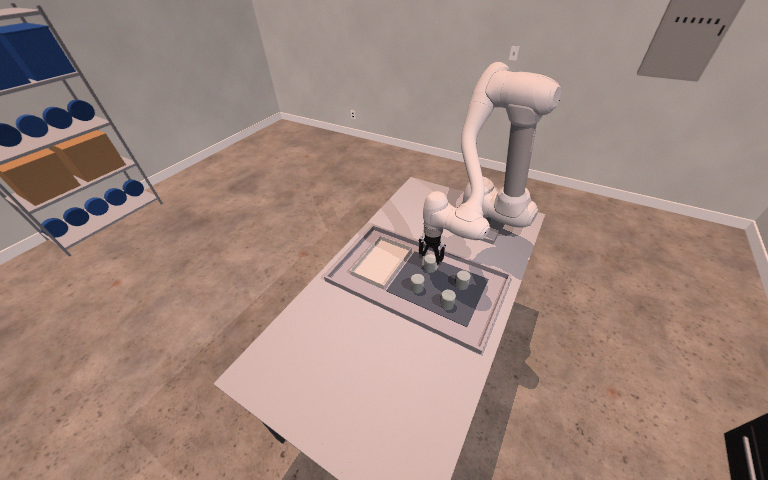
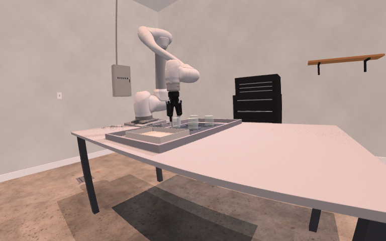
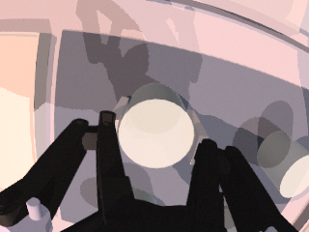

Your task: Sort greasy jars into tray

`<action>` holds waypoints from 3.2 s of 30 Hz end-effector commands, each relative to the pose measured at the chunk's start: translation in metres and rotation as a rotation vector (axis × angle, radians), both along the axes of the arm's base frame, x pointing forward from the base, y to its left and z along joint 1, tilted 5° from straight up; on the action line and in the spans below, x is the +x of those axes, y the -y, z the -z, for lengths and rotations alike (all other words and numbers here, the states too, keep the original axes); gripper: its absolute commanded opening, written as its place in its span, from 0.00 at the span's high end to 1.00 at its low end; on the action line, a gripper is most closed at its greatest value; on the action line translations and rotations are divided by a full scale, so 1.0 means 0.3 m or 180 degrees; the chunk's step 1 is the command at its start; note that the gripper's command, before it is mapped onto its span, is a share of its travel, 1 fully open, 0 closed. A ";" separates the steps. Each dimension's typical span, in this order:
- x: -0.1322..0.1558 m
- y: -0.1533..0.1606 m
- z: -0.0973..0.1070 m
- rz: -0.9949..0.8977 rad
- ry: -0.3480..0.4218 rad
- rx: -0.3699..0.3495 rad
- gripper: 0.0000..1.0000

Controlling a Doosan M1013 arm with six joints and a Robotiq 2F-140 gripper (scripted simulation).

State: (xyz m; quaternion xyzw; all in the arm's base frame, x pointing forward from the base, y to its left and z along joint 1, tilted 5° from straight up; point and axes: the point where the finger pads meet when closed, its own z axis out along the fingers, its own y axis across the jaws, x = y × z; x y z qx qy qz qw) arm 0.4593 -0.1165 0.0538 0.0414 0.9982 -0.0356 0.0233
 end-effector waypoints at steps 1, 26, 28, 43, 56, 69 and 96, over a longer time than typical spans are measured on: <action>-0.006 0.003 0.009 0.0005 0.0001 -0.0007 0.58; -0.006 0.003 0.009 0.0005 0.0001 -0.0007 0.61; -0.006 0.003 0.009 0.0005 0.0001 -0.0007 0.61; -0.006 0.003 0.009 0.0005 0.0001 -0.0007 0.64; -0.006 0.003 0.009 0.0005 0.0001 -0.0007 0.67; -0.006 0.003 0.009 0.0005 0.0001 -0.0007 1.00; -0.013 -0.008 -0.138 0.0005 0.0001 -0.0007 1.00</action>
